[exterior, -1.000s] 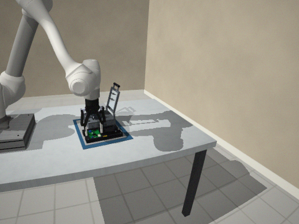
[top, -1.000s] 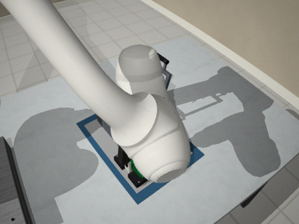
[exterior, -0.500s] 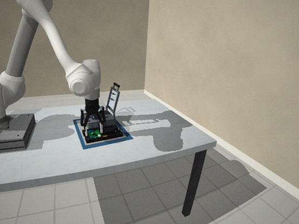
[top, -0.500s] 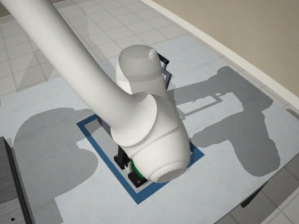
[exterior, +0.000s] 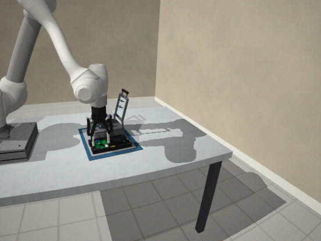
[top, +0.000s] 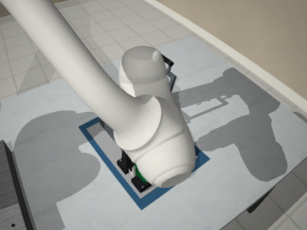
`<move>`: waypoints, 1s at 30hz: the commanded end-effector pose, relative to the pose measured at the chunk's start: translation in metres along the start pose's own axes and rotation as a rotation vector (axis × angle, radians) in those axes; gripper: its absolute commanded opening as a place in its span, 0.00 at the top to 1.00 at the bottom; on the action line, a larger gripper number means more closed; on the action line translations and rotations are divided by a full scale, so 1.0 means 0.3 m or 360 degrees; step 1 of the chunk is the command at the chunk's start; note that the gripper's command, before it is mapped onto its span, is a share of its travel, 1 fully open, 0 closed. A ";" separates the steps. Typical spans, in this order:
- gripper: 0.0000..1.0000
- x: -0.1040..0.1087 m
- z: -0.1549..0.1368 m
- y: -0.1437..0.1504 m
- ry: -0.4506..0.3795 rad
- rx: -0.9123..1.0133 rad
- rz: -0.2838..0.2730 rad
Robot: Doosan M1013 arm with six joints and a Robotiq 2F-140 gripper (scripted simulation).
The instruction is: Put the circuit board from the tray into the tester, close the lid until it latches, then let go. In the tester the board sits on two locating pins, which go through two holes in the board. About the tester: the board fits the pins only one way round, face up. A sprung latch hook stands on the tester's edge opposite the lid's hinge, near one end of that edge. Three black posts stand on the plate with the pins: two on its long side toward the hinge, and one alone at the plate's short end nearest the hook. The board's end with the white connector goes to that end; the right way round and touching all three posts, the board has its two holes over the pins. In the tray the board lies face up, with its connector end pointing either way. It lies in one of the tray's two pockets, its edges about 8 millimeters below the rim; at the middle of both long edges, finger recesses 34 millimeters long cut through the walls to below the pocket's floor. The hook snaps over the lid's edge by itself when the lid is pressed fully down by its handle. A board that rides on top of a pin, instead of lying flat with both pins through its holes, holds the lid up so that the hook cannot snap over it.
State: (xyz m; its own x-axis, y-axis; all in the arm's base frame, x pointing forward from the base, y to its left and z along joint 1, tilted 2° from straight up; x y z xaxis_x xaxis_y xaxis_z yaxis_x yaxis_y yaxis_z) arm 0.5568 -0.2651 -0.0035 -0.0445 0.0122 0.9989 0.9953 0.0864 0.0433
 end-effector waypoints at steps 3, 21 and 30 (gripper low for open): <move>0.46 -0.011 0.009 -0.010 -0.0002 0.0007 0.0008; 0.49 -0.011 0.009 -0.010 -0.0002 0.0007 0.0008; 0.51 -0.011 0.009 -0.010 -0.0002 0.0007 0.0008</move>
Point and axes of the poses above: the point where the finger pads meet when closed, its own x axis back along the fingers, its own y axis across the jaws, z = x × y, the point moved 1 cm from there along x, back along the fingers, and after that the axes turned 11 degrees about x, right-handed, at the moved point
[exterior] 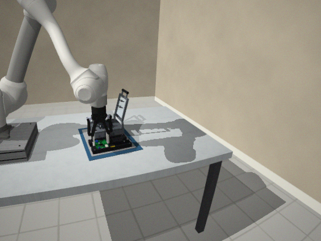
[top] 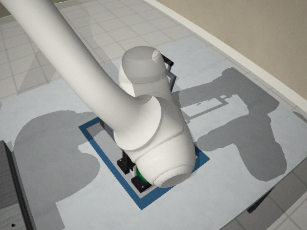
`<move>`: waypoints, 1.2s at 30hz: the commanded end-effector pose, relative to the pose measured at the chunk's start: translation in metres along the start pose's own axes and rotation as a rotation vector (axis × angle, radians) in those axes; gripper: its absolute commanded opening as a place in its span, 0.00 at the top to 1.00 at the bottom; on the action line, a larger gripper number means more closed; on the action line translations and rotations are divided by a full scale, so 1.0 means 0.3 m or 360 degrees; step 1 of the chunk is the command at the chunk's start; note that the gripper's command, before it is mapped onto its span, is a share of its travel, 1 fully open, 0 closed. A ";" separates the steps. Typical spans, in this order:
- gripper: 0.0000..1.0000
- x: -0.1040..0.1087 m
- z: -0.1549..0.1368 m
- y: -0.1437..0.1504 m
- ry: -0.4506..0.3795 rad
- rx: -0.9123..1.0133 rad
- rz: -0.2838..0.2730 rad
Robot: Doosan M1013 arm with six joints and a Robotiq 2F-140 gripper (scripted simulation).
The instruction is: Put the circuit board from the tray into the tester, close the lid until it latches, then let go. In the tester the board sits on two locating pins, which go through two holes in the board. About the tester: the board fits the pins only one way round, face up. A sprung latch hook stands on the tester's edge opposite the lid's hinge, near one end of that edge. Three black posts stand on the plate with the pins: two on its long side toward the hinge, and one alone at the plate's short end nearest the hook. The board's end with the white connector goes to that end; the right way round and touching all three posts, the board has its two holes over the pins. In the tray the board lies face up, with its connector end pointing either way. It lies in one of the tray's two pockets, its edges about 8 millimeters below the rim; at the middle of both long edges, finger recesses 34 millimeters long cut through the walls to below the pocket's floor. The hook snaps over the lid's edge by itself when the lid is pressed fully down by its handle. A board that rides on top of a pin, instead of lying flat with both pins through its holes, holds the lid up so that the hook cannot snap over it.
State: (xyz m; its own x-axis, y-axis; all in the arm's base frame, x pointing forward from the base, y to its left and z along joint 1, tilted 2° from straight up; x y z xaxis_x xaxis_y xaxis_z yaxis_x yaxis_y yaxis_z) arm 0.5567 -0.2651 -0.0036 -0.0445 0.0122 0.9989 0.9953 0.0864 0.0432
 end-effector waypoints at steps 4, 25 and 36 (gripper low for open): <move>0.51 -0.011 0.009 -0.010 -0.0002 0.0007 0.0008; 0.54 -0.011 0.009 -0.010 -0.0002 0.0007 0.0008; 0.54 -0.011 0.009 -0.010 -0.0002 0.0007 0.0008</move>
Point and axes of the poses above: the point where the finger pads meet when closed, its own x axis back along the fingers, its own y axis across the jaws, z = x × y, the point moved 1 cm from there along x, back along the fingers, and after that the axes turned 11 degrees about x, right-handed, at the moved point
